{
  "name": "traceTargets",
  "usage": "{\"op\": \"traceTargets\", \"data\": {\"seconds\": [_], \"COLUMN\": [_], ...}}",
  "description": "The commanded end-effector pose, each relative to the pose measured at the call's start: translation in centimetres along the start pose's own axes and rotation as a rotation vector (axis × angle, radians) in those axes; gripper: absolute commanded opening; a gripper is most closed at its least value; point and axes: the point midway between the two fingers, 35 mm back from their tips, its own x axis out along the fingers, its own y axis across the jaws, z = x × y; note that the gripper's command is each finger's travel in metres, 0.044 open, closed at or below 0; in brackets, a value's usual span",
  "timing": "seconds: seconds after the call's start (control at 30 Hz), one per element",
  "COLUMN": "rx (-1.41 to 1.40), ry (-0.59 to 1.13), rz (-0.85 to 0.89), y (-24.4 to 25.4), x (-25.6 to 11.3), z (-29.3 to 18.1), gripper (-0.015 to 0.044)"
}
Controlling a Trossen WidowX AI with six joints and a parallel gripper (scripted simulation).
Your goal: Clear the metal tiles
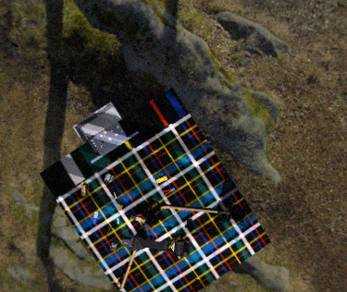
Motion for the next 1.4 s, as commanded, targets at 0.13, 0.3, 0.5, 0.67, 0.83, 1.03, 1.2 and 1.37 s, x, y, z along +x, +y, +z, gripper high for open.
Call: {"op": "traceTargets", "data": {"seconds": [0.13,0.3,0.5,0.67,0.83,1.03,1.2,1.37], "rx": [0.006,0.006,0.006,0.007,0.007,0.007,0.008,0.008], "ry": [0.0,0.0,0.0,-0.001,-0.001,-0.002,-0.002,-0.003], "rz": [-0.006,-0.006,-0.006,-0.006,-0.006,-0.005,-0.004,-0.003], "y": [-1.4,-2.2,-3.2,-4.1,-4.9,-5.9,-6.7,-7.6], "x": [0.0,0.0,0.0,0.0,0.1,0.1,0.2,0.3], "z": [-0.2,-0.1,-0.1,0.0,0.1,0.2,0.4,0.5], "gripper": [0.0,0.0,0.0,0.0,0.0,0.0,0.0,0.0]}}
